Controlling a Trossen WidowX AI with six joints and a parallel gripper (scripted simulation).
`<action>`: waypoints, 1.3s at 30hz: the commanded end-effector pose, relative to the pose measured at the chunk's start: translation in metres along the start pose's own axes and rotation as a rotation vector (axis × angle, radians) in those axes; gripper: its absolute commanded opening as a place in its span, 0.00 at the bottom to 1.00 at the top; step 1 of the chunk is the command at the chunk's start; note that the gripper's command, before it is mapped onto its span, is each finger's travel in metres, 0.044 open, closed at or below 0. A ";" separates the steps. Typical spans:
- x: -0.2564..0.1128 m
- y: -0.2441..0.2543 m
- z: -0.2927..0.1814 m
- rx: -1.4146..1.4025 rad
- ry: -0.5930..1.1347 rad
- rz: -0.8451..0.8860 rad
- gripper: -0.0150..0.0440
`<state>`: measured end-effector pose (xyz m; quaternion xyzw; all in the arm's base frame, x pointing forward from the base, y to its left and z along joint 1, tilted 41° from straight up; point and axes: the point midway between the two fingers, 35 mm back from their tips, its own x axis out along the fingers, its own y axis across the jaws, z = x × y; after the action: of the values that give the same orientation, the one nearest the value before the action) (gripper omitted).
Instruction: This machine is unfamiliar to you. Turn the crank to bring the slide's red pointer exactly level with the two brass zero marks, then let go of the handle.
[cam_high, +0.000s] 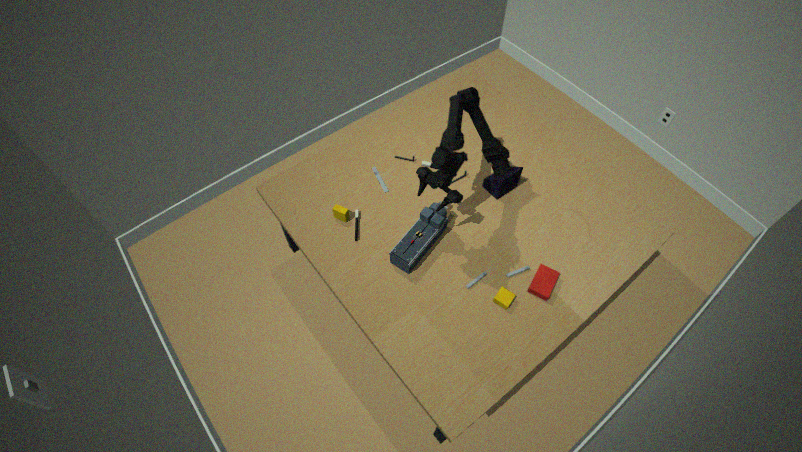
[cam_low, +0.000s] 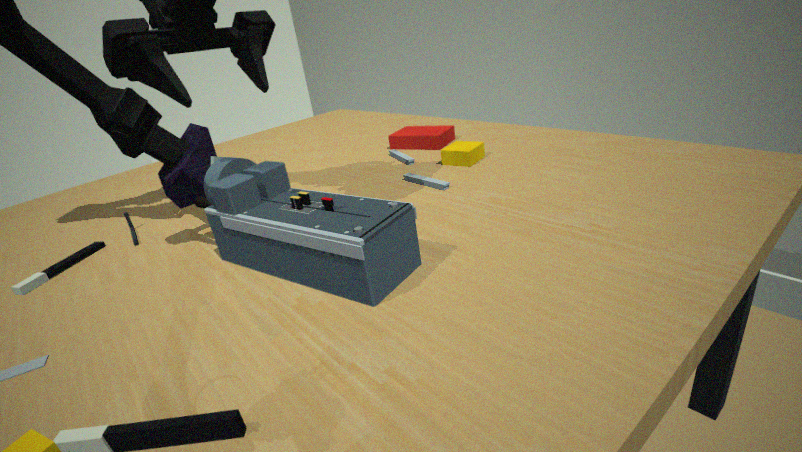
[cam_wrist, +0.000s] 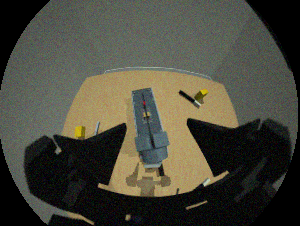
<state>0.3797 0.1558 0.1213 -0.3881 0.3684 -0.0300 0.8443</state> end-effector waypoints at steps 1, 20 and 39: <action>0.018 0.010 0.012 0.008 0.016 -0.037 1.00; 0.069 0.014 -0.028 0.009 0.016 -0.045 1.00; 0.051 0.013 -0.011 0.012 0.016 -0.044 1.00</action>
<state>0.4072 0.1289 0.0635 -0.3931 0.3698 -0.0534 0.8402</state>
